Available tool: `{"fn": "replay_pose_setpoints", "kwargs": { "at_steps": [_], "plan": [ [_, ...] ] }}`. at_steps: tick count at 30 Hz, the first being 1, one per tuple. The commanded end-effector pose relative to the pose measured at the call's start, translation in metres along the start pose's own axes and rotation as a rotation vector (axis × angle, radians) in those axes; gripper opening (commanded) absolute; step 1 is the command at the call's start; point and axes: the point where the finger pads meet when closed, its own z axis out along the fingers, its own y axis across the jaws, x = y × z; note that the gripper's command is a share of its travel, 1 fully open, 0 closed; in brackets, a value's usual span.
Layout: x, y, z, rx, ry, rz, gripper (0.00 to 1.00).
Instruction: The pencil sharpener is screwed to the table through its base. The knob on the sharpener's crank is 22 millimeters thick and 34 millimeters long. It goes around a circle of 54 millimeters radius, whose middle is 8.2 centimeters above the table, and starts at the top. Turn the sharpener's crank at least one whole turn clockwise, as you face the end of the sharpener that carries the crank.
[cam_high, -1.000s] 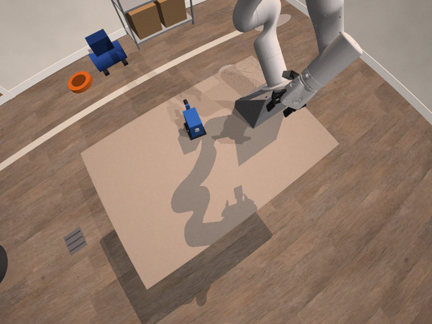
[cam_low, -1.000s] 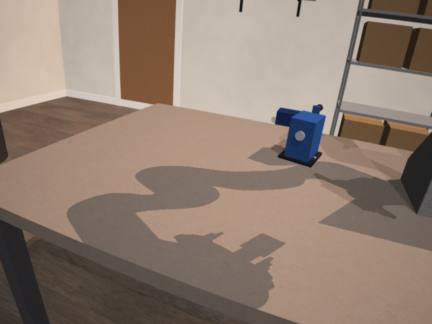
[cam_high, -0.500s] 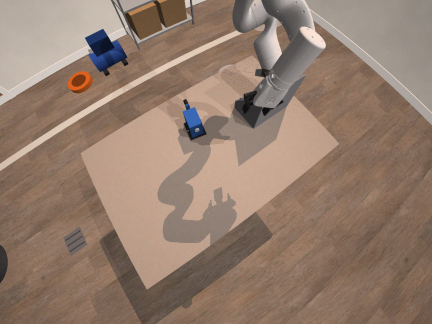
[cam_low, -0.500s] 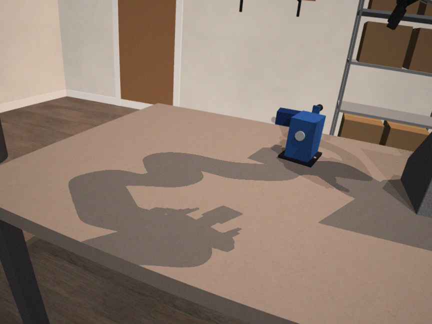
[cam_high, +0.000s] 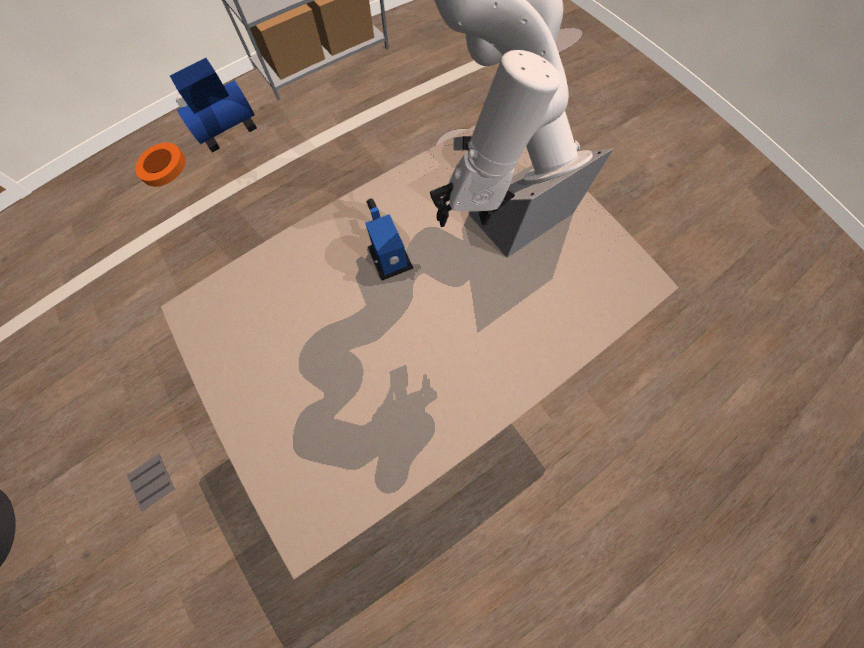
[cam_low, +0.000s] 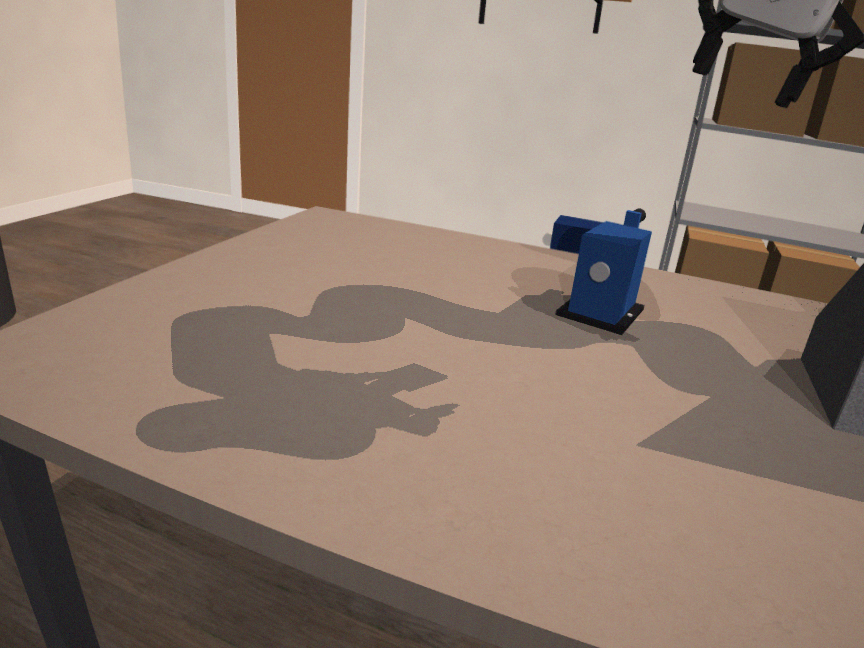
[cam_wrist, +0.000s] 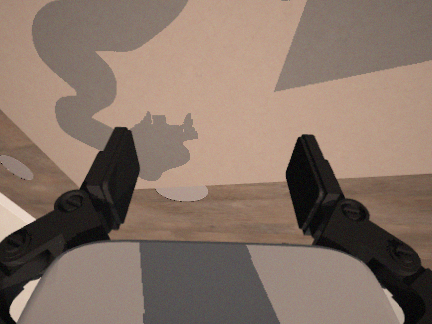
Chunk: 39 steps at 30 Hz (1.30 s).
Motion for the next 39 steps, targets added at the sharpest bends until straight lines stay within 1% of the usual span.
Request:
{"fn": "replay_pose_setpoints", "kwargs": {
  "at_steps": [1,14,16,17,21,31,33,34,39],
  "plan": [
    [0.019,-0.031,0.017,-0.040,-0.002,-0.029,1.00],
    [0.074,-0.083,0.057,-0.105,-0.003,-0.078,1.00],
    [0.074,-0.083,0.057,-0.105,-0.003,-0.078,1.00],
    [0.088,-0.093,0.067,-0.119,-0.003,-0.088,1.00],
    [0.106,-0.104,0.079,-0.134,-0.003,-0.100,1.00],
    [0.160,-0.130,0.112,-0.174,-0.001,-0.134,1.00],
    [0.160,-0.130,0.112,-0.174,-0.001,-0.134,1.00],
    [0.176,-0.136,0.121,-0.185,0.000,-0.143,1.00],
    [0.203,-0.144,0.136,-0.201,0.002,-0.158,1.00]
  ]
}}
